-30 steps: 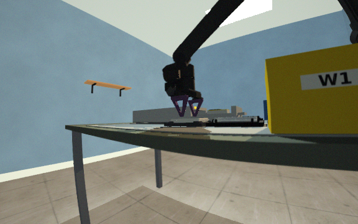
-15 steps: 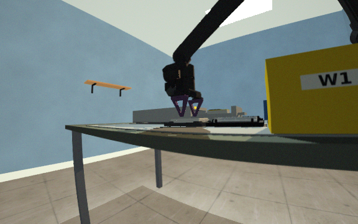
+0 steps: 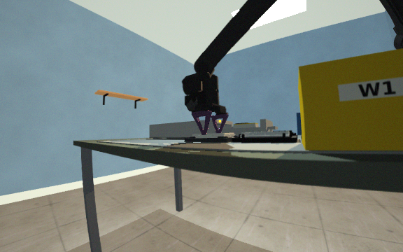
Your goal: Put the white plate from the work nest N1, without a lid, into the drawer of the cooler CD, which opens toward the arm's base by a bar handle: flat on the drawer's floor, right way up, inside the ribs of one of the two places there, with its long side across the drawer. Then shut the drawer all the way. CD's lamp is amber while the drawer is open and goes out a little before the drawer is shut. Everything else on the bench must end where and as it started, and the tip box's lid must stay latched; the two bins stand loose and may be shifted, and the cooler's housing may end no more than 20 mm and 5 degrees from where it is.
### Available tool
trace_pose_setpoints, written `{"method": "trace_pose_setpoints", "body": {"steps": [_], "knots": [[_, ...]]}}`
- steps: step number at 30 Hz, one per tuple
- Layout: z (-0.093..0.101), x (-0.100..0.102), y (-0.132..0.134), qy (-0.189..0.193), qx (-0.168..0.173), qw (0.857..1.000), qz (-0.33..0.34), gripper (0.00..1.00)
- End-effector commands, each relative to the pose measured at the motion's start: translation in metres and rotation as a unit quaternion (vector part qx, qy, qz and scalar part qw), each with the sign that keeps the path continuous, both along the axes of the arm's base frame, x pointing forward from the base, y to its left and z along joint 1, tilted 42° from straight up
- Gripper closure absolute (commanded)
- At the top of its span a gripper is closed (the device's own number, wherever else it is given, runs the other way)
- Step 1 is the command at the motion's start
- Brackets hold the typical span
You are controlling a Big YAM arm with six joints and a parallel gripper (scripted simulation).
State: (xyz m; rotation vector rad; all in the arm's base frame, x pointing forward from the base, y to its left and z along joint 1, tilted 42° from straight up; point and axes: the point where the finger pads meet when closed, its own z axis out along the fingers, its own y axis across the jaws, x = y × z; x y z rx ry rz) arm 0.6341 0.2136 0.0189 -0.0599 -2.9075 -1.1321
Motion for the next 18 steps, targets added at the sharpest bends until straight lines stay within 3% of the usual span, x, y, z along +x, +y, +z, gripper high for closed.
{"method": "trace_pose_setpoints", "body": {"steps": [1, 4, 5, 8, 11, 18], "knots": [[-0.011, 0.001, -0.002, 0.004, -0.002, 1.0, -0.009, 0.0], [-0.012, 0.001, -0.003, 0.004, -0.002, 1.0, -0.01, 0.0], [-0.002, 0.002, 0.0, -0.004, 0.0, 1.0, -0.008, 0.0], [-0.012, -0.002, 0.009, 0.002, -0.001, 1.0, -0.003, 0.0], [-0.009, 0.003, -0.003, -0.001, -0.001, 1.0, -0.011, 0.0], [-0.009, 0.003, -0.004, -0.002, -0.001, 1.0, -0.012, 0.0]]}}
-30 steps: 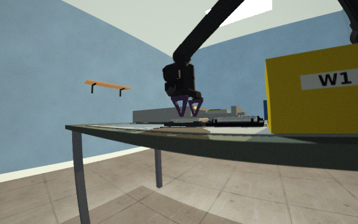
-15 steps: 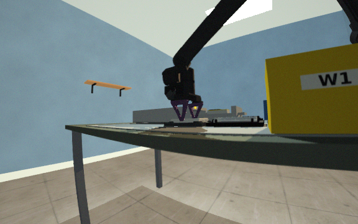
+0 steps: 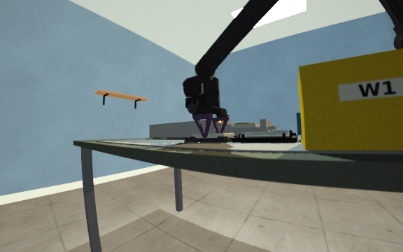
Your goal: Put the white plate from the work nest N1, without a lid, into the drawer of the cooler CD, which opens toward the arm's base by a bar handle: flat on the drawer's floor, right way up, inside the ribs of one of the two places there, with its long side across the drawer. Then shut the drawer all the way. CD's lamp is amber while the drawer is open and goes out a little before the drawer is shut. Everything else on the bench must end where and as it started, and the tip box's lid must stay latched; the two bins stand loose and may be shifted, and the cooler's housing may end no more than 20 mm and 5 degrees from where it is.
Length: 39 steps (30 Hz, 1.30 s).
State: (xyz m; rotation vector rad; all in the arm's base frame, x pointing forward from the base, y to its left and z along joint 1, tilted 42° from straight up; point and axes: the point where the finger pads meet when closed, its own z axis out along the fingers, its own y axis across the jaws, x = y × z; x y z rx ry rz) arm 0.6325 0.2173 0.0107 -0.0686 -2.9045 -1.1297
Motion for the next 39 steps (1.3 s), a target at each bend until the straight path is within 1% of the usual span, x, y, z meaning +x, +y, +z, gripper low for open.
{"method": "trace_pose_setpoints", "body": {"steps": [1, 31, 32, 34, 35, 39], "knots": [[-0.001, 0.005, -0.007, -0.004, -0.001, 1.0, -0.01, 0.0], [-0.001, 0.005, -0.007, -0.004, -0.001, 1.0, -0.009, 0.0], [-0.001, 0.005, -0.007, -0.004, -0.001, 1.0, -0.009, 1.0], [0.0, 0.005, -0.007, -0.005, 0.002, 1.0, -0.008, 1.0], [0.015, 0.012, -0.007, -0.017, 0.002, 1.0, -0.008, 1.0], [0.015, 0.012, -0.007, -0.017, 0.002, 1.0, -0.008, 1.0]]}}
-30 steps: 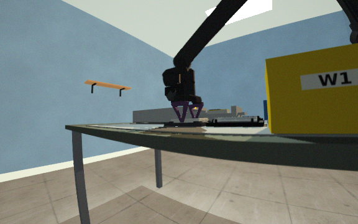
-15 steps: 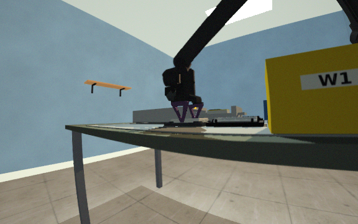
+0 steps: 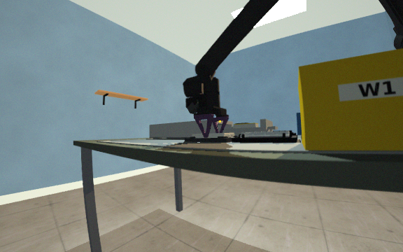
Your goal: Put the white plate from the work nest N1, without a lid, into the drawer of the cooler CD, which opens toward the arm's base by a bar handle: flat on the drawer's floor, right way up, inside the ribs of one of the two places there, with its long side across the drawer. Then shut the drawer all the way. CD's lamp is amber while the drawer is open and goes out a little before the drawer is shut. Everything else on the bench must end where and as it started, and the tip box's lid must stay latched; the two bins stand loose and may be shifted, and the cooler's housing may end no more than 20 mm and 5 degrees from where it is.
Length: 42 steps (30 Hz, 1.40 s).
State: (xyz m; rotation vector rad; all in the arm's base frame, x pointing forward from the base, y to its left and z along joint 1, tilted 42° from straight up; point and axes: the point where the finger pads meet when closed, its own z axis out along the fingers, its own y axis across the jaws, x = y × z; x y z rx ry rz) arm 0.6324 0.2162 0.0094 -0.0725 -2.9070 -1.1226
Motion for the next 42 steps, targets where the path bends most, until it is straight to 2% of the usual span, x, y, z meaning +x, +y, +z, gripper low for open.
{"method": "trace_pose_setpoints", "body": {"steps": [1, 23, 24, 37, 42], "knots": [[0.016, 0.012, -0.006, -0.018, 0.004, 1.0, -0.006, 1.0], [0.016, 0.012, -0.006, -0.018, 0.004, 1.0, -0.006, 1.0], [0.006, 0.004, -0.004, -0.008, 0.004, 1.0, -0.004, 1.0], [0.026, 0.01, -0.022, -0.018, 0.005, 1.0, -0.012, 1.0], [0.026, 0.011, -0.022, -0.018, 0.004, 1.0, -0.012, 1.0]]}}
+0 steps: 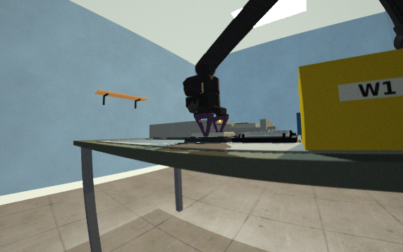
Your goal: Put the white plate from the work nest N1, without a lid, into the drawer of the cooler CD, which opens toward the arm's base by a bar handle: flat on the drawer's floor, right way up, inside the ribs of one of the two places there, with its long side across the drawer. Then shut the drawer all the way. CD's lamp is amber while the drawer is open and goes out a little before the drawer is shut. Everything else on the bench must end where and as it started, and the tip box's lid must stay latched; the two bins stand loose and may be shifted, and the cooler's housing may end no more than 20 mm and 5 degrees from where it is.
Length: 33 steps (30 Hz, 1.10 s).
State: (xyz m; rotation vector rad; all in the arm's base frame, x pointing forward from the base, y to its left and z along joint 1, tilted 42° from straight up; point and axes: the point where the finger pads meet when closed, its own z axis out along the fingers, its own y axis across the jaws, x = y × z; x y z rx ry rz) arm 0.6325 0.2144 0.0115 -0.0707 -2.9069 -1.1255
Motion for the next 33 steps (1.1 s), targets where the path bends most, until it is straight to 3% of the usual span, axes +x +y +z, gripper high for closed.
{"method": "trace_pose_setpoints", "body": {"steps": [1, 15, 19, 20, 21, 33], "knots": [[0.024, 0.01, -0.019, -0.017, 0.004, 1.0, -0.011, 1.0], [0.032, 0.014, -0.022, -0.023, 0.004, 1.0, -0.012, 1.0], [0.021, 0.012, -0.011, -0.017, 0.003, 1.0, -0.007, 1.0], [0.036, 0.016, -0.026, -0.026, 0.005, 1.0, -0.014, 1.0], [0.039, 0.018, -0.027, -0.029, 0.005, 0.999, -0.014, 1.0], [0.055, 0.022, -0.032, -0.036, 0.006, 0.999, -0.011, 1.0]]}}
